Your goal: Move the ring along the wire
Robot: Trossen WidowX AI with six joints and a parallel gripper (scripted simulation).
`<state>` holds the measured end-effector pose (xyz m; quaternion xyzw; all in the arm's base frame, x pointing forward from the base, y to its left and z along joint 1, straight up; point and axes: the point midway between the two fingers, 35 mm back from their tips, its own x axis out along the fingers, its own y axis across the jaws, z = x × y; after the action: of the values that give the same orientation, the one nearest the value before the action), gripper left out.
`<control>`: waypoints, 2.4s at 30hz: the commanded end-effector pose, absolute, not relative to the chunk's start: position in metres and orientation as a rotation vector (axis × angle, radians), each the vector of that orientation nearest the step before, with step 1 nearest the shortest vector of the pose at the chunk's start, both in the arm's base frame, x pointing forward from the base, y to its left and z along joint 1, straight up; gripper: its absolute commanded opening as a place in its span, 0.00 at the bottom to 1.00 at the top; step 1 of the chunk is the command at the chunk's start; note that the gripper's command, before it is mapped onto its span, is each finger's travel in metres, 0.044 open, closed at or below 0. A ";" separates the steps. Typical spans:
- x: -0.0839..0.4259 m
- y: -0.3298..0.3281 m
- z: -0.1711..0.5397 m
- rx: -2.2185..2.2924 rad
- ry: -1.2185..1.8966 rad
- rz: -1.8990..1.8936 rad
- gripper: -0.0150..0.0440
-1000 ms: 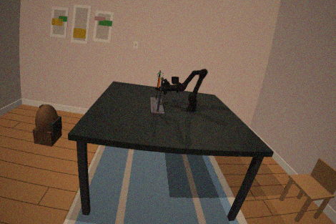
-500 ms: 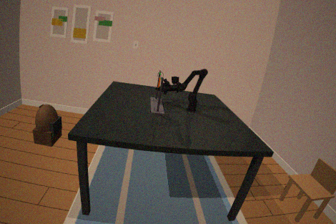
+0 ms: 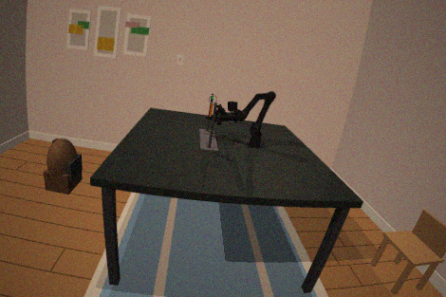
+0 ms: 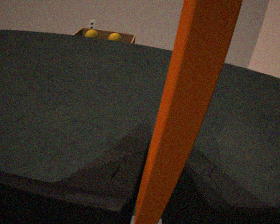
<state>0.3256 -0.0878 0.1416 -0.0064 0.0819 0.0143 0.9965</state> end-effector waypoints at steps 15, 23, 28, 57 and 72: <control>0.325 -0.070 0.144 -0.011 0.166 0.029 0.00; 0.325 -0.062 0.145 -0.010 0.168 0.025 0.00; 0.325 -0.057 0.145 -0.010 0.170 0.017 0.00; 0.327 -0.029 0.144 -0.005 0.174 -0.096 0.00; 0.330 -0.011 0.144 0.010 0.175 0.007 0.00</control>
<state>0.3290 -0.0156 0.1440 0.0004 0.0879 -0.0146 0.9960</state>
